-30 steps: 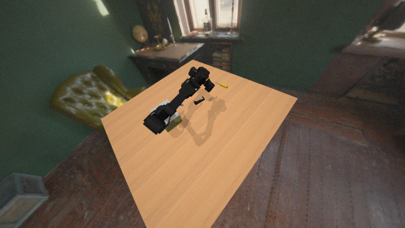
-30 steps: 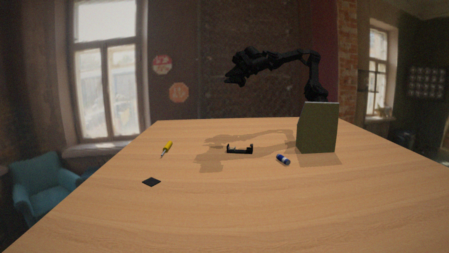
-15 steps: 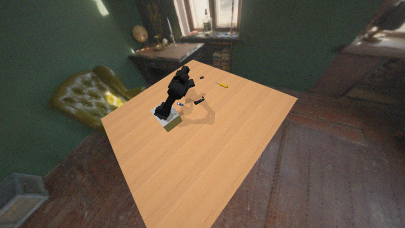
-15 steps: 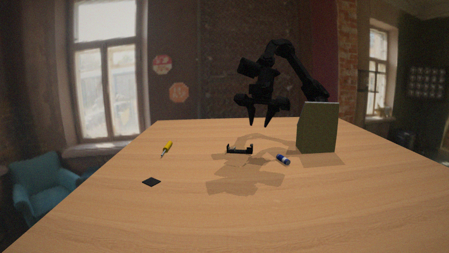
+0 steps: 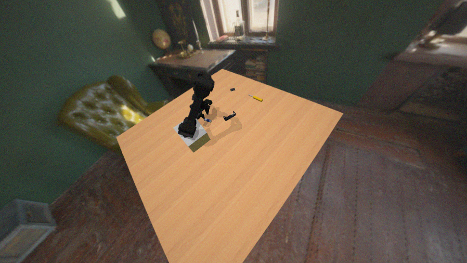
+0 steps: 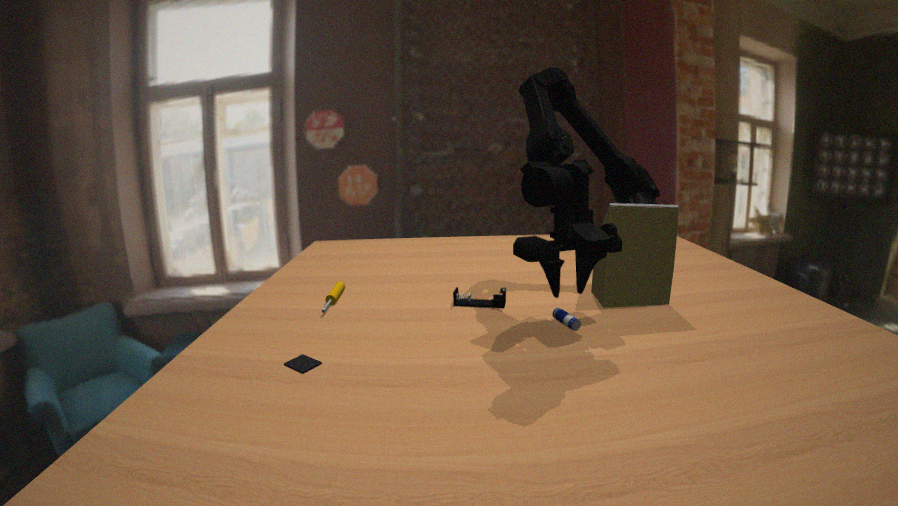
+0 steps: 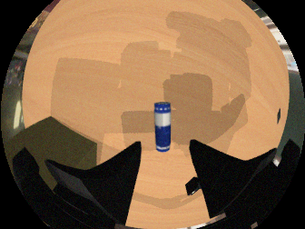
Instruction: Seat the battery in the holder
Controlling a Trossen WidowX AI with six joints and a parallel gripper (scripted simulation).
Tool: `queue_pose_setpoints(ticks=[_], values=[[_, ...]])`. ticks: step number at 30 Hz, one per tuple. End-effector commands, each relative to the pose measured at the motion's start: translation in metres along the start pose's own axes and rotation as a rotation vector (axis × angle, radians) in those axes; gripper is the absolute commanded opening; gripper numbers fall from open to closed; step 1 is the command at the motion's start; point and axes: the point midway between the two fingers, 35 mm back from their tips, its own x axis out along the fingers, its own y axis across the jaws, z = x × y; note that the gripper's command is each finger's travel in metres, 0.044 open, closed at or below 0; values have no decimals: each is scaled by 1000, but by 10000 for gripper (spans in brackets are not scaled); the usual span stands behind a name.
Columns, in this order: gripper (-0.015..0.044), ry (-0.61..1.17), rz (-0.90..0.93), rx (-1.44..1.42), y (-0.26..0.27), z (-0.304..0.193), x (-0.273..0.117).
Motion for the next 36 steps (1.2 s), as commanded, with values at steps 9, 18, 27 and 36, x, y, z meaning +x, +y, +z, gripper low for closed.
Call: queue_pose_setpoints(ticks=[9,18,27,36], values=[[224,11,2,-22,-1,0,13],[224,12,2,-23,-1,0,28],[224,14,3,-22,0,0,42],[198,16,4,-22,1,-1,52]])
